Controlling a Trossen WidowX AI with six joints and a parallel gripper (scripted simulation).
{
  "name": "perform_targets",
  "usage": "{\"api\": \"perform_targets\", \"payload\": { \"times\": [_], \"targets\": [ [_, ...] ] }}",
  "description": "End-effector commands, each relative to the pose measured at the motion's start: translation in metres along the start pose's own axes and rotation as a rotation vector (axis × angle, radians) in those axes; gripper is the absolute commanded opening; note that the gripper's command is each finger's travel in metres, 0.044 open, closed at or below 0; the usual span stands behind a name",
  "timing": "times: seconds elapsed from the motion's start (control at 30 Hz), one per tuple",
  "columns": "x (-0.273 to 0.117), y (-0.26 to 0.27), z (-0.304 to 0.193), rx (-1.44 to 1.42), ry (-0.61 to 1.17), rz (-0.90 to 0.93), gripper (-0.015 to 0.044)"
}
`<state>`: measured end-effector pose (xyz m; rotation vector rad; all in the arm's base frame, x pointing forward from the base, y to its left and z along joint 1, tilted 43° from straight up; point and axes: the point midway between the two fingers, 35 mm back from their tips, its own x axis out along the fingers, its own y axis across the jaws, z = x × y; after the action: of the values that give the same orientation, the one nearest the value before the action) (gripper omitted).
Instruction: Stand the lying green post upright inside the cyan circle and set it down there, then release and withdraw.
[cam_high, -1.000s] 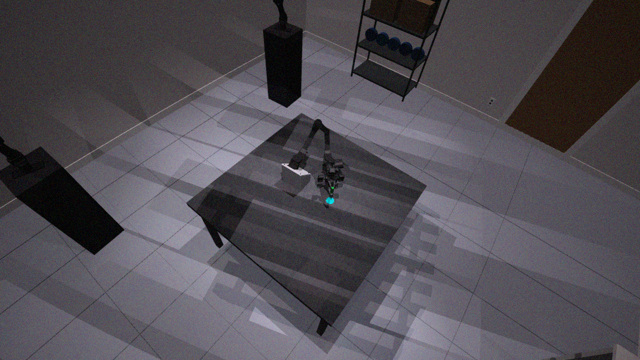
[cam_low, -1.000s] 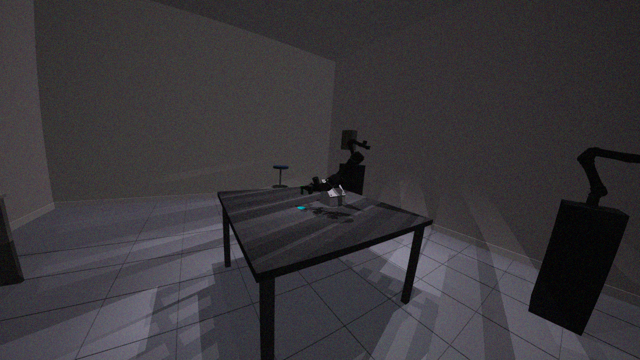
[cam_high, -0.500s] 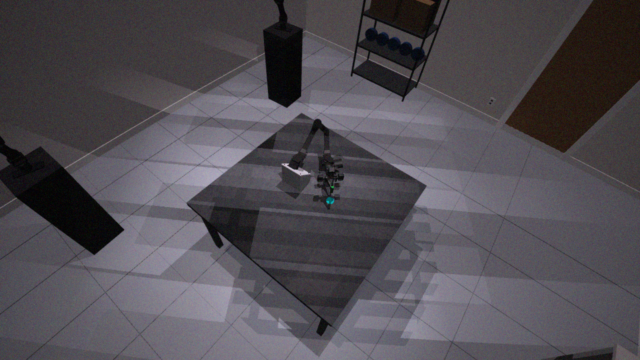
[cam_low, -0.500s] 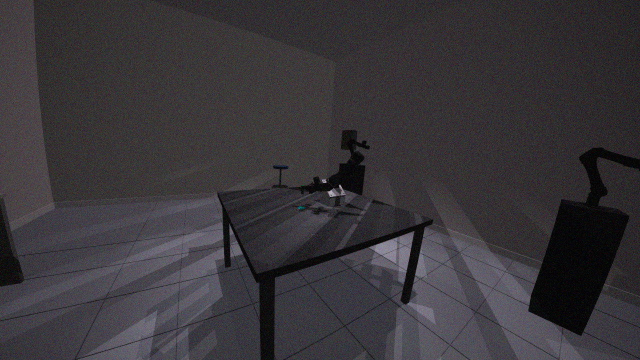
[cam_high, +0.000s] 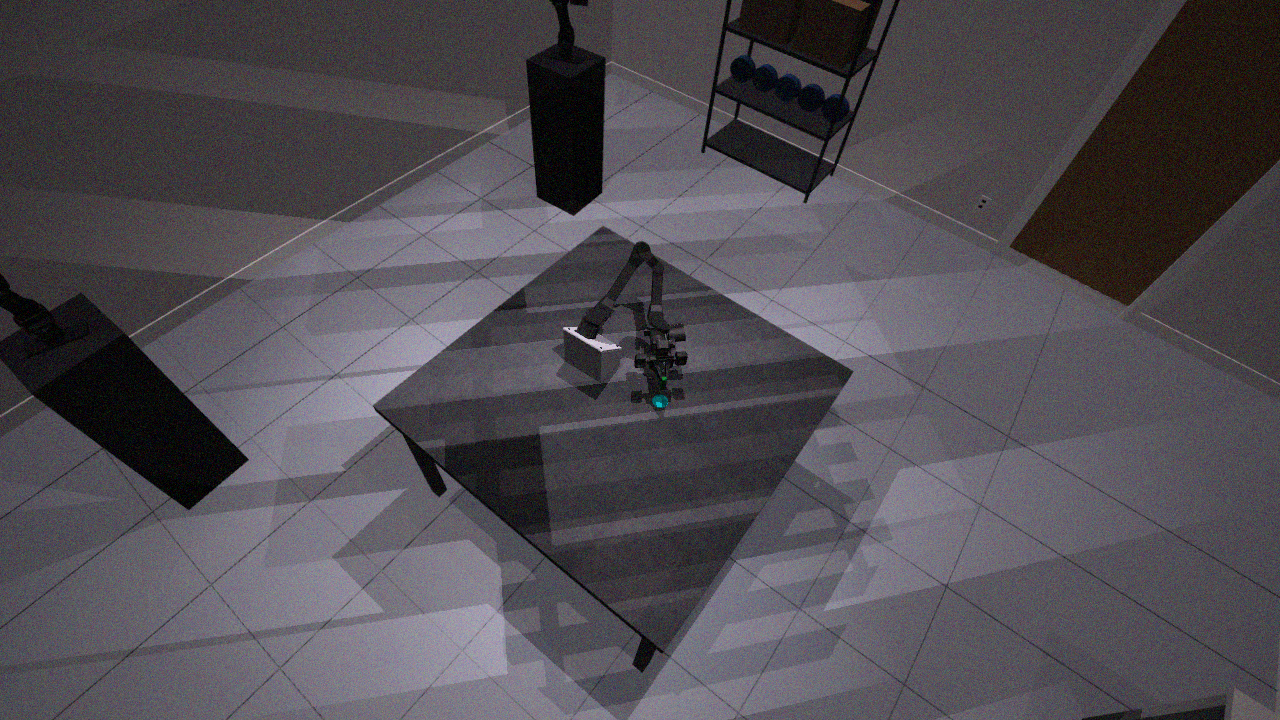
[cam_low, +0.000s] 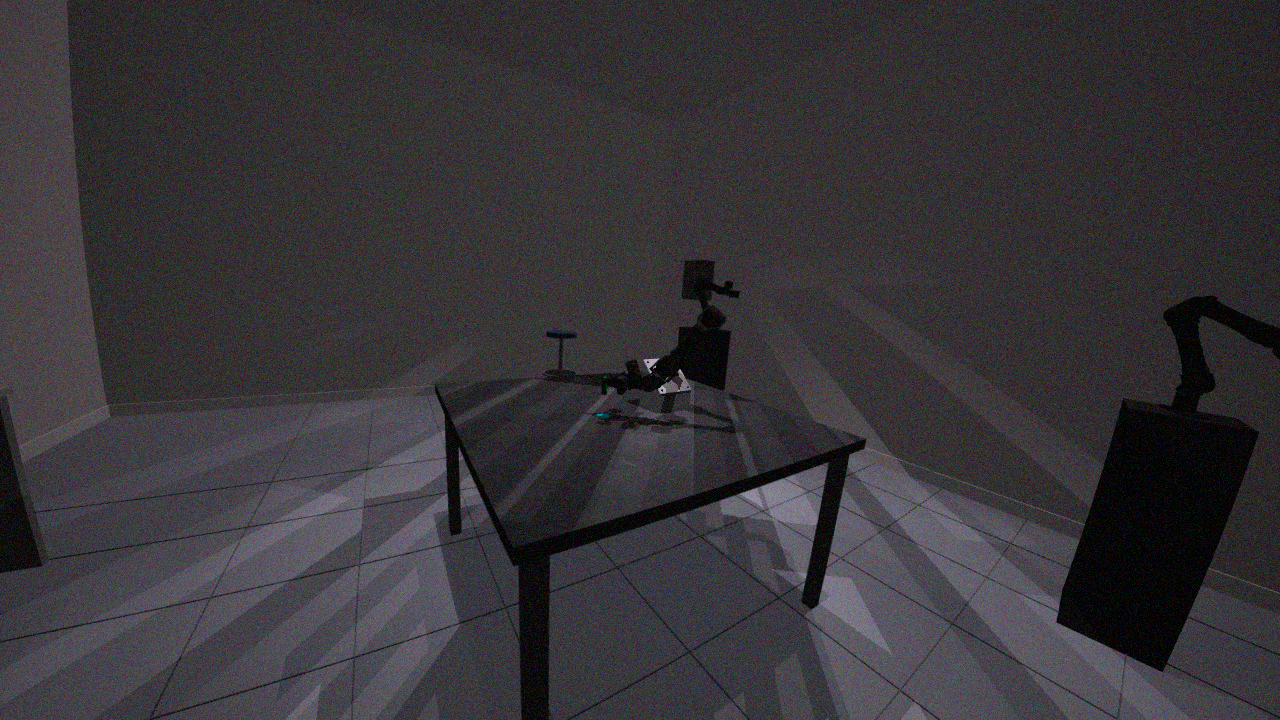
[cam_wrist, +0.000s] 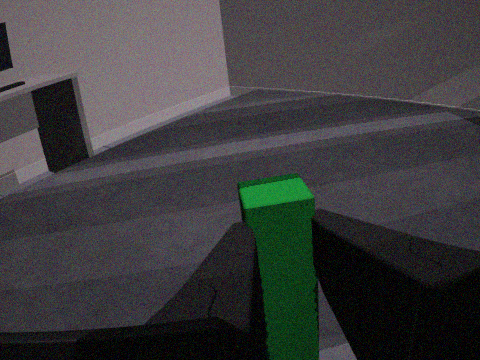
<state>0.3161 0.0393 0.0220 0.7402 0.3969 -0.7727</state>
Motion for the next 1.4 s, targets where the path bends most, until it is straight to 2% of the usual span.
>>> {"api": "perform_targets", "payload": {
  "times": [0.0,0.73,1.13,1.37],
  "targets": [
    [0.001,0.003,-0.013,0.009,-0.003,0.005,0.0023],
    [0.008,0.001,-0.081,-0.002,0.000,0.002,0.0023],
    [0.009,0.001,-0.083,-0.003,0.000,0.001,0.0023],
    [0.009,0.001,-0.083,-0.003,0.000,0.001,0.0206]
  ]
}}
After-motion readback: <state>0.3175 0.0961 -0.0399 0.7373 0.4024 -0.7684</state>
